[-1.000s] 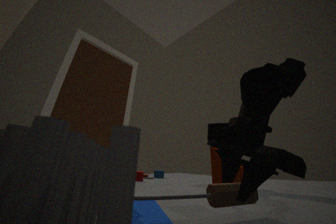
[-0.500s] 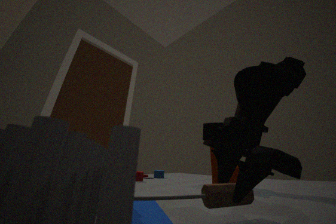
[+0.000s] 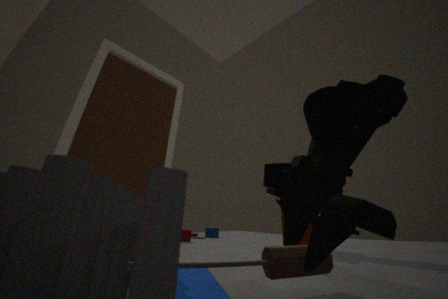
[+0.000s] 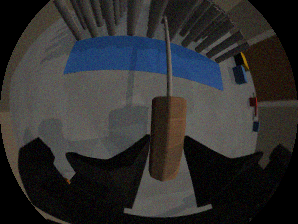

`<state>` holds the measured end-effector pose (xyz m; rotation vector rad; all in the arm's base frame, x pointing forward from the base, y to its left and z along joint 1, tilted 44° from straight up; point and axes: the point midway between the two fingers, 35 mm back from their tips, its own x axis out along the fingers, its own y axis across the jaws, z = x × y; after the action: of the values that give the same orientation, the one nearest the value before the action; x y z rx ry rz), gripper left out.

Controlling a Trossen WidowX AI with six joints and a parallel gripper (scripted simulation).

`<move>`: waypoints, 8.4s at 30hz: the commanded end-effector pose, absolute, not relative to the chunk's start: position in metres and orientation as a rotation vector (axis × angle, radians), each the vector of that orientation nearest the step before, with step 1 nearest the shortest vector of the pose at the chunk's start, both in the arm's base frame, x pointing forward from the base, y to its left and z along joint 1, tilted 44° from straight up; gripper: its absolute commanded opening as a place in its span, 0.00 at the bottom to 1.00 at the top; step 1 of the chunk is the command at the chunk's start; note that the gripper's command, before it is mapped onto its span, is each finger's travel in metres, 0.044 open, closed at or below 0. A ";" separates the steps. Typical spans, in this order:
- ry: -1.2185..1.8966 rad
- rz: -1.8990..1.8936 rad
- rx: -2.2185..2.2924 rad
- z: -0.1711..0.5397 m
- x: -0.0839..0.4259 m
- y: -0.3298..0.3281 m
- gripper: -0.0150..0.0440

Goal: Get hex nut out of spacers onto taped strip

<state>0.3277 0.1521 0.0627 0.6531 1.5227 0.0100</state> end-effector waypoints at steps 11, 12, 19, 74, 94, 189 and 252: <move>1.516 0.016 0.655 0.061 0.339 0.149 0.25; 1.516 0.016 0.655 0.060 0.340 0.149 0.25; 1.516 0.016 0.654 0.059 0.344 0.148 0.25; 1.514 0.016 0.654 0.046 0.379 0.138 0.25; 1.513 0.016 0.654 0.042 0.391 0.134 0.25; 1.513 0.013 0.657 0.025 0.397 0.143 0.25; 1.515 0.013 0.658 0.038 0.360 0.153 0.25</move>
<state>0.3626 0.1537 0.0371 0.6585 1.5176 0.0219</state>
